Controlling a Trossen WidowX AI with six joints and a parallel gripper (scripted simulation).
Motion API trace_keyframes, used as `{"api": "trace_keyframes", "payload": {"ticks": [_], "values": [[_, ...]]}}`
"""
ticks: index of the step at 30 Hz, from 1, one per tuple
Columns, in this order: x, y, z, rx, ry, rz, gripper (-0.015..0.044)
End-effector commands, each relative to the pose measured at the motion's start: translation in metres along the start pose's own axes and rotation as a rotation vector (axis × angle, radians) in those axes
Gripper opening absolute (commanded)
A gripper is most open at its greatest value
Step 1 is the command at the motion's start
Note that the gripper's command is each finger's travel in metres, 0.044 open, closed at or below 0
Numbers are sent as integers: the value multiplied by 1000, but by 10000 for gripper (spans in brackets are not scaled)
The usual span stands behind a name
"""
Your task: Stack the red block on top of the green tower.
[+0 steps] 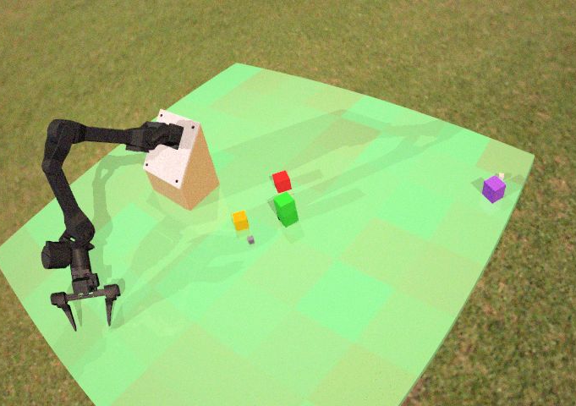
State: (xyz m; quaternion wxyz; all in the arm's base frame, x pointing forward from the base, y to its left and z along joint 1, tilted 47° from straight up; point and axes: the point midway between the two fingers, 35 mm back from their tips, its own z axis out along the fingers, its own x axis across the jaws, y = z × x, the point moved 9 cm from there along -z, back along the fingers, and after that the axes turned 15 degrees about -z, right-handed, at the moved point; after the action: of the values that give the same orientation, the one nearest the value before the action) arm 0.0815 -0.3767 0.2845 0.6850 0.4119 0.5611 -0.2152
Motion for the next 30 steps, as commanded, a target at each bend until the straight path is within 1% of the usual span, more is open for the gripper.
{"api": "trace_keyframes", "payload": {"ticks": [1, 9, 16, 22, 30], "values": [[19, 20, 20, -32, 68, 111, 440], [67, 78, 50, -92, 246, 333, 440], [112, 134, 63, -107, 420, 503, 440], [148, 173, 63, -68, 563, 627, 440], [210, 230, 46, 79, 780, 766, 440]]}}
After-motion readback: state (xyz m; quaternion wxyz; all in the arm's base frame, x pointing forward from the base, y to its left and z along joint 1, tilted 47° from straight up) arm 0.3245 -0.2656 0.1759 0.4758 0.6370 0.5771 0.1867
